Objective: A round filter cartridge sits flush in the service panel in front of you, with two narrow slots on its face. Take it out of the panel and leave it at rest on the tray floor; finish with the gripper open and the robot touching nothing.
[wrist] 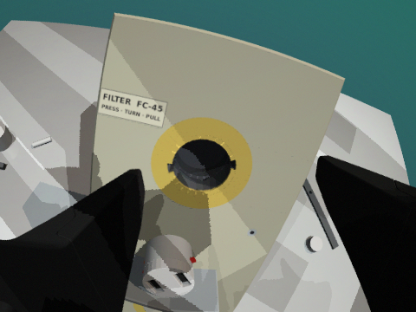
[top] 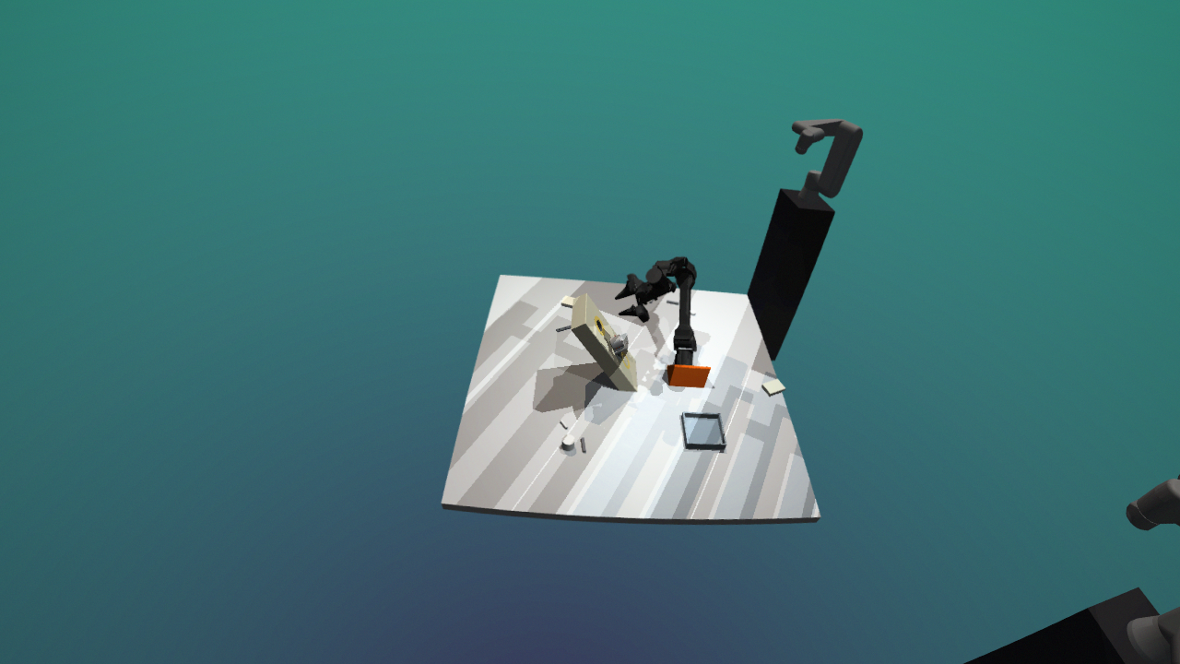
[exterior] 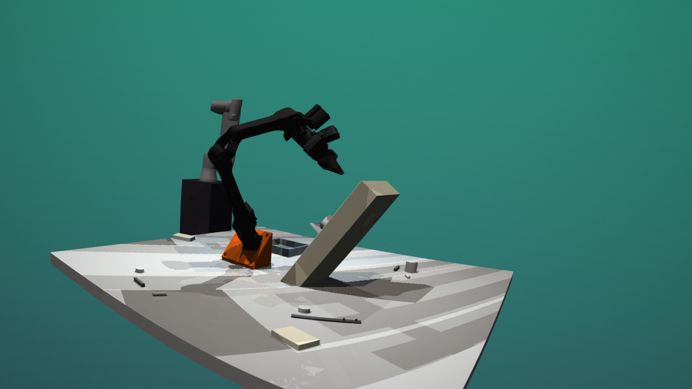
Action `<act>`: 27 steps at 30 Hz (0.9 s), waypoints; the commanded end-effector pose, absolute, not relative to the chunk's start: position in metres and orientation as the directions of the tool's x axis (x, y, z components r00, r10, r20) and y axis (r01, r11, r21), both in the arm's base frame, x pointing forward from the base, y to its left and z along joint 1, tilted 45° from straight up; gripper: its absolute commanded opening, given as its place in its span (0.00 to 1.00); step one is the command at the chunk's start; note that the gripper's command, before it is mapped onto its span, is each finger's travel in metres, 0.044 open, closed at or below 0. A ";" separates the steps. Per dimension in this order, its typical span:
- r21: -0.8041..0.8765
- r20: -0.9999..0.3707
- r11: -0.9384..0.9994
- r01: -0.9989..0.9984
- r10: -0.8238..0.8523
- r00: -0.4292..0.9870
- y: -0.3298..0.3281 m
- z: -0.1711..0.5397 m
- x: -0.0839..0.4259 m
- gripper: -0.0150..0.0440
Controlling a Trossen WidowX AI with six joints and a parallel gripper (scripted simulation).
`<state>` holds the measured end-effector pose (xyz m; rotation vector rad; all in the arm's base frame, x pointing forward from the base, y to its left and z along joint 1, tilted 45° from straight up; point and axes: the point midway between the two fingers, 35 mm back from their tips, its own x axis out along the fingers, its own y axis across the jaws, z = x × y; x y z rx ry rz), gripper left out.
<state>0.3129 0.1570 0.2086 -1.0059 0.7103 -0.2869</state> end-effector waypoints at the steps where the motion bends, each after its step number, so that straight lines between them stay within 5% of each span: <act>1: -0.835 -0.432 0.543 -0.089 -0.548 0.716 0.157 0.206 0.310 0.87; 3: -0.790 -0.498 0.611 -0.054 -0.587 0.638 0.138 0.180 0.301 0.78; 8: -0.704 -0.612 0.700 0.119 -0.683 0.398 0.091 0.130 0.266 0.77; 27: -0.700 -0.617 0.702 0.128 -0.685 0.387 0.080 0.120 0.270 0.77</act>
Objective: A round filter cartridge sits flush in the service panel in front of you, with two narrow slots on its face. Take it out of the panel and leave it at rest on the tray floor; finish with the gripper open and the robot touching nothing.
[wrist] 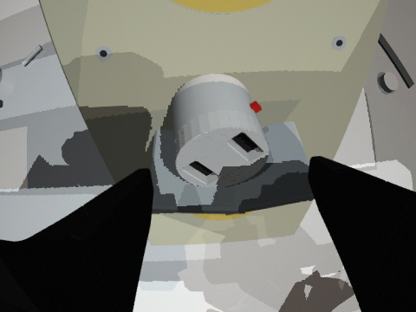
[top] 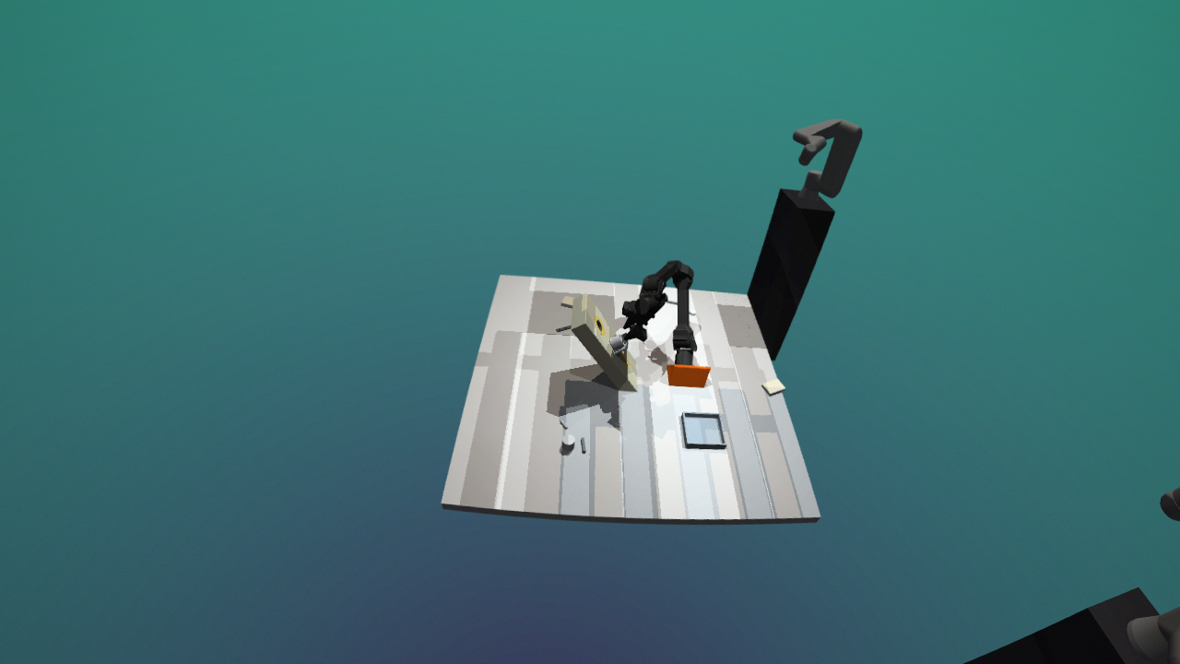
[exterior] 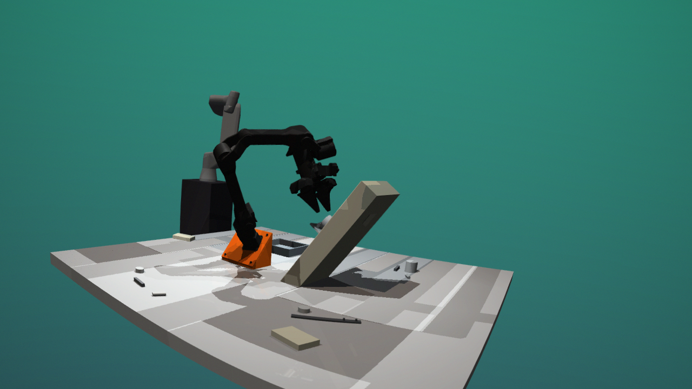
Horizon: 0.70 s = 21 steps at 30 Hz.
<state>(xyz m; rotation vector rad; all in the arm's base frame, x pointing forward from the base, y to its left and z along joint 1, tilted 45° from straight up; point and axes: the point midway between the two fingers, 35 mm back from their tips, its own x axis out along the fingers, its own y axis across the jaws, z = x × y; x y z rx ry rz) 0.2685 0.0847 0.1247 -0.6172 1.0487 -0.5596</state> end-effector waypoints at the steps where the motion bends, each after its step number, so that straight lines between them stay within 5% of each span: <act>1: -0.700 -0.617 0.702 0.128 -0.685 0.387 0.079 0.119 0.271 0.77; 21: -0.702 -0.614 0.701 0.130 -0.687 0.389 0.056 0.100 0.283 0.77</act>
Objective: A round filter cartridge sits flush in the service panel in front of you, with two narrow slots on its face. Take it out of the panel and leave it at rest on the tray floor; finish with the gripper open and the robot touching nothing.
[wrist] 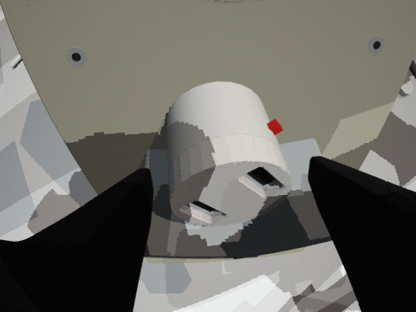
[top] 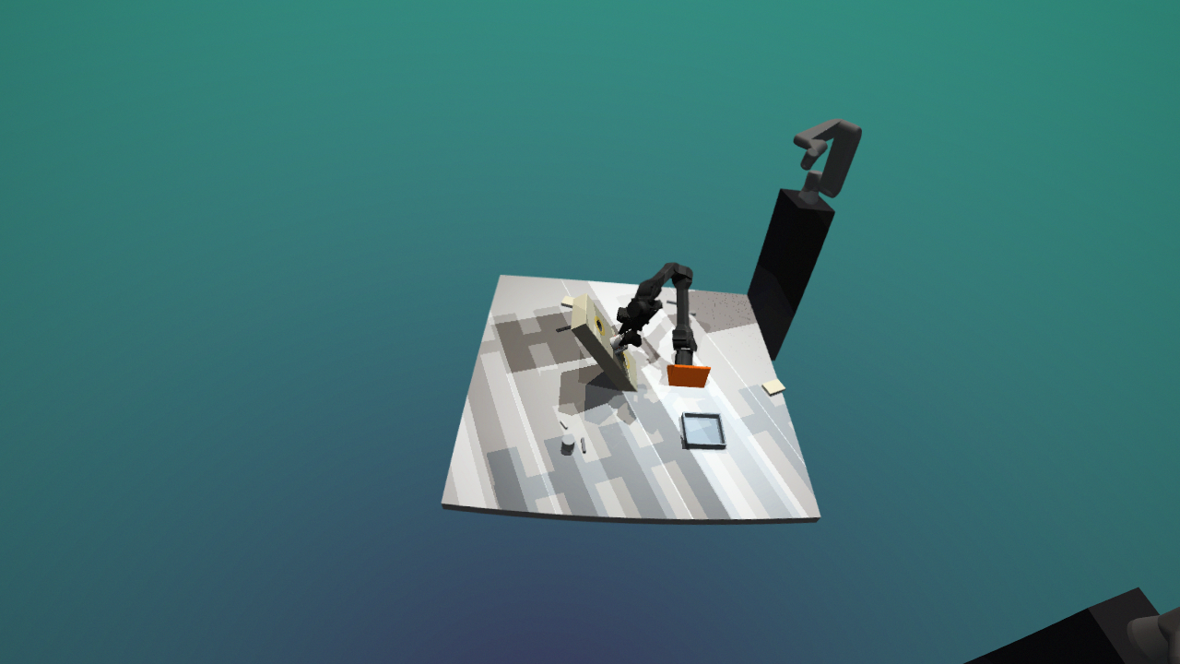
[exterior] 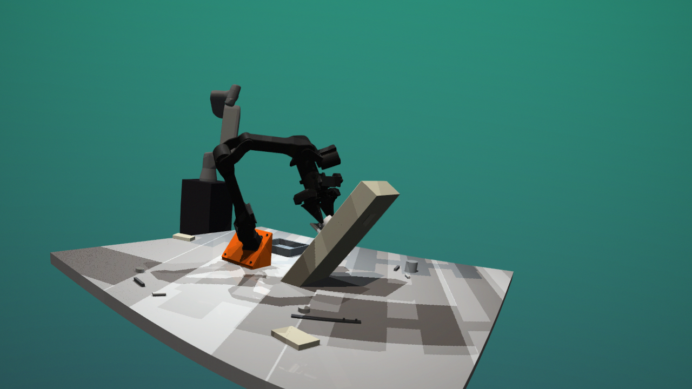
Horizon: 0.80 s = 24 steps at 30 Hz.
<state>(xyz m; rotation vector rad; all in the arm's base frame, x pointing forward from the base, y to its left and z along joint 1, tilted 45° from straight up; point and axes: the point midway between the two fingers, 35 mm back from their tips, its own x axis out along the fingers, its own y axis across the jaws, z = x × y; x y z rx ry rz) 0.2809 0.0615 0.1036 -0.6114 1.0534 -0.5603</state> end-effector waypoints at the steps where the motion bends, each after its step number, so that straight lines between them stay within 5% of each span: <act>1: -0.702 -0.614 0.701 0.130 -0.687 0.389 0.055 0.099 0.283 0.77; 22: -0.698 -0.617 0.704 0.131 -0.685 0.388 0.057 0.101 0.283 0.57; 24: -0.698 -0.617 0.704 0.131 -0.685 0.388 0.057 0.101 0.283 0.48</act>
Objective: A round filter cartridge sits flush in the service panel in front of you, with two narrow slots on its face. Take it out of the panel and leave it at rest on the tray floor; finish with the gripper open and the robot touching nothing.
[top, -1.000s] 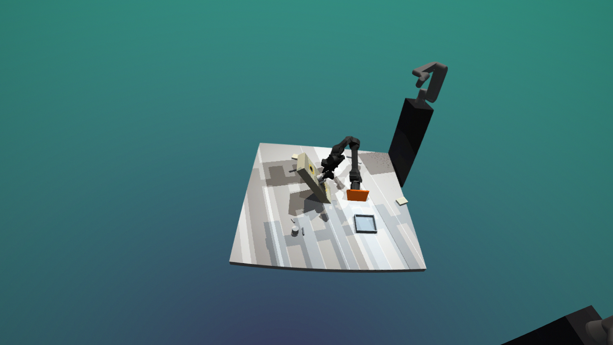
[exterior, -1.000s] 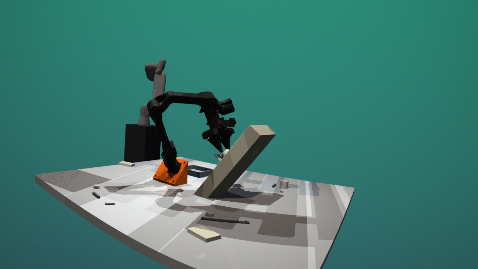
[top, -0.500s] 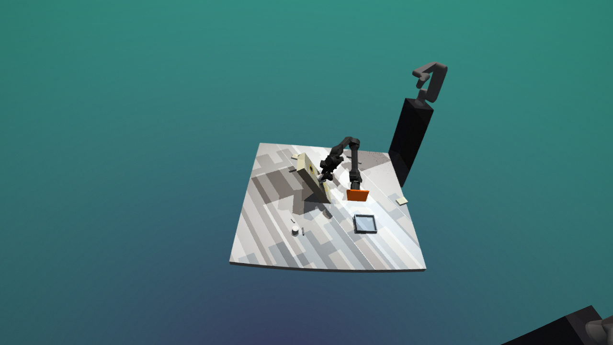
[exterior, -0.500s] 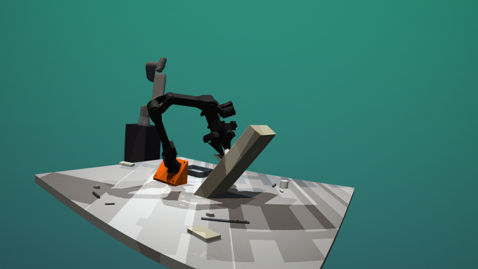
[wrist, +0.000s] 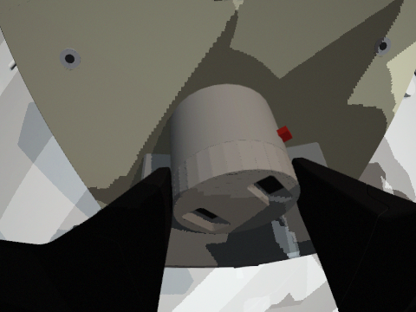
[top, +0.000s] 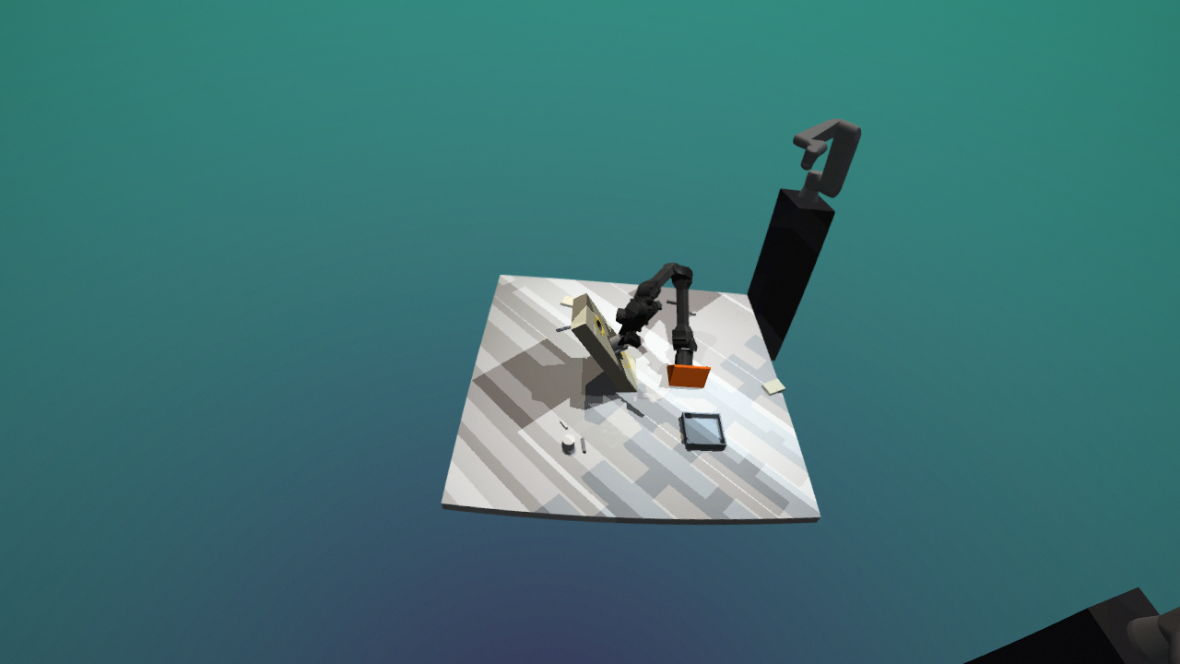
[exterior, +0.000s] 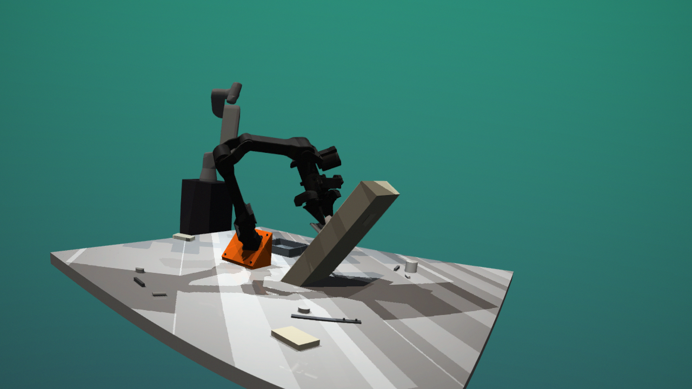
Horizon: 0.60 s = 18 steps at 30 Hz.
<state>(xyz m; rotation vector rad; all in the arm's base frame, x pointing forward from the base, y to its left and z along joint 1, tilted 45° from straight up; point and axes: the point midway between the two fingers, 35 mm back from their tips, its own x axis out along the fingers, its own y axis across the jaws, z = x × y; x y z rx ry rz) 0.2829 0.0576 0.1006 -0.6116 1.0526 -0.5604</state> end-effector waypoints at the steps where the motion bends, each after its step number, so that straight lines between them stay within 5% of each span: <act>1: -0.698 -0.617 0.704 0.131 -0.685 0.388 0.057 0.101 0.283 0.43; 5: -0.698 -0.617 0.704 0.131 -0.684 0.388 0.062 0.106 0.289 0.26; 18: -0.699 -0.622 0.707 0.110 -0.676 0.395 0.094 0.134 0.290 0.25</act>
